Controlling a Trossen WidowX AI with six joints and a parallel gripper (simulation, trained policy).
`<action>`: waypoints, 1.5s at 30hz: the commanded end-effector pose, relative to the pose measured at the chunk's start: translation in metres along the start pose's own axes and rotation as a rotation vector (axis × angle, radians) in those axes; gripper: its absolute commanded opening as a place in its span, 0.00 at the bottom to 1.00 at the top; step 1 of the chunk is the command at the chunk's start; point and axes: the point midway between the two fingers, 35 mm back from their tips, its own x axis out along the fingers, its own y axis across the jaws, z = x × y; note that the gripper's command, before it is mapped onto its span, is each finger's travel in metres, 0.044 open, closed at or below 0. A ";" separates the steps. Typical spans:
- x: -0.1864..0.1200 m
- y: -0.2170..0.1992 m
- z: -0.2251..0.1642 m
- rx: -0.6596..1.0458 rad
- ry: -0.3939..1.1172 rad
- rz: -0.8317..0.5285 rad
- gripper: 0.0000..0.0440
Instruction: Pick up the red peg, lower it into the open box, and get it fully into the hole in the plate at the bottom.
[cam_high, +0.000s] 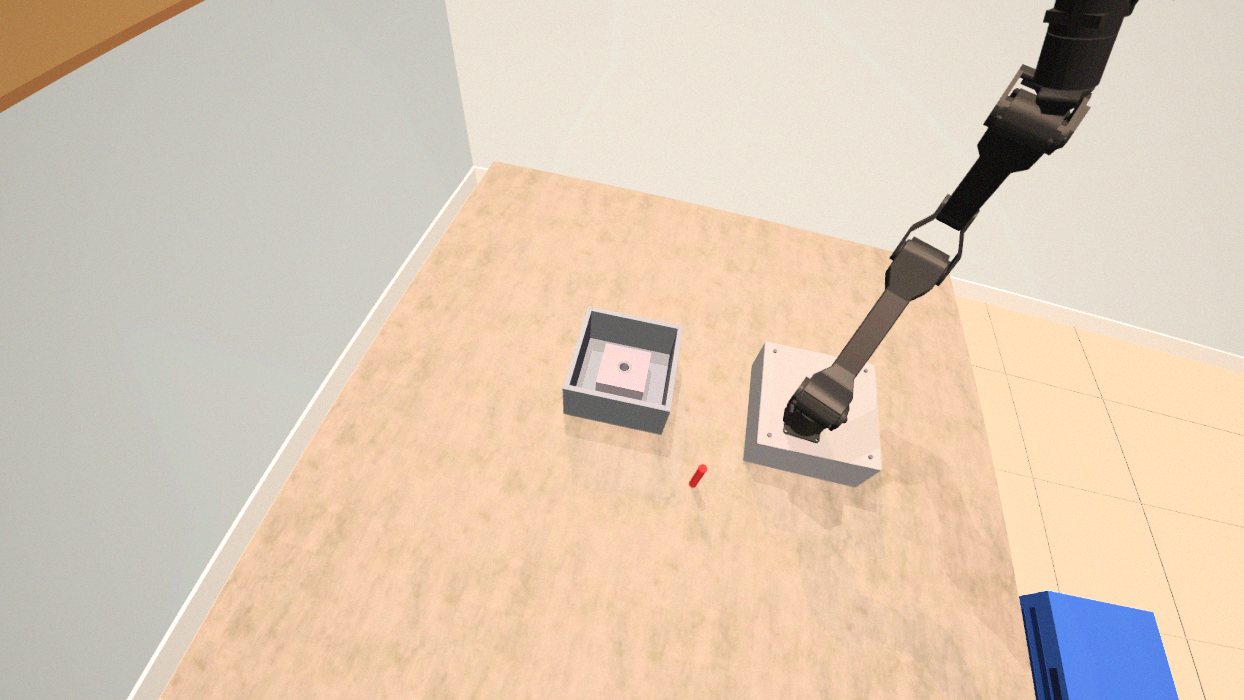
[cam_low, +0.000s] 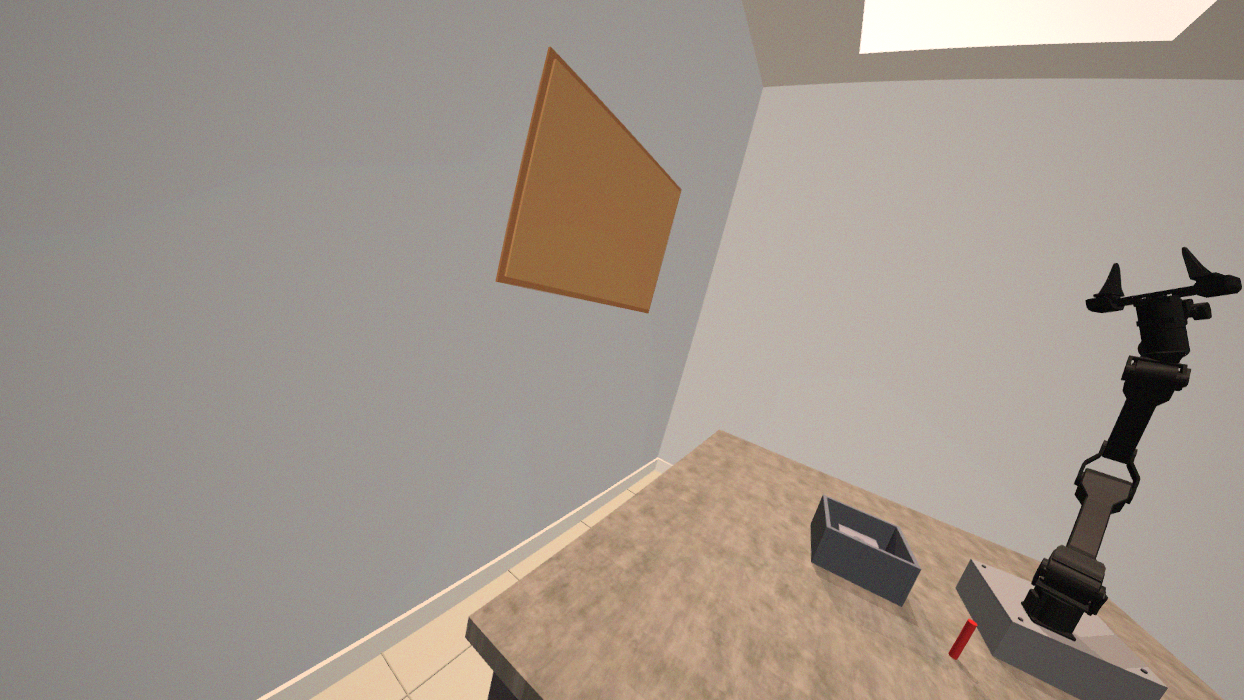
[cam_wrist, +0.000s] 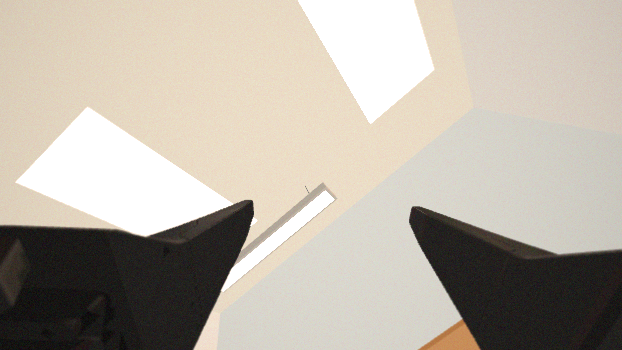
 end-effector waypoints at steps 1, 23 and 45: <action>-0.003 0.024 -0.044 -0.020 0.111 0.049 1.00; -0.099 0.014 -0.297 -0.100 0.861 -0.077 1.00; -0.265 -0.084 -0.411 -0.137 1.485 -0.549 1.00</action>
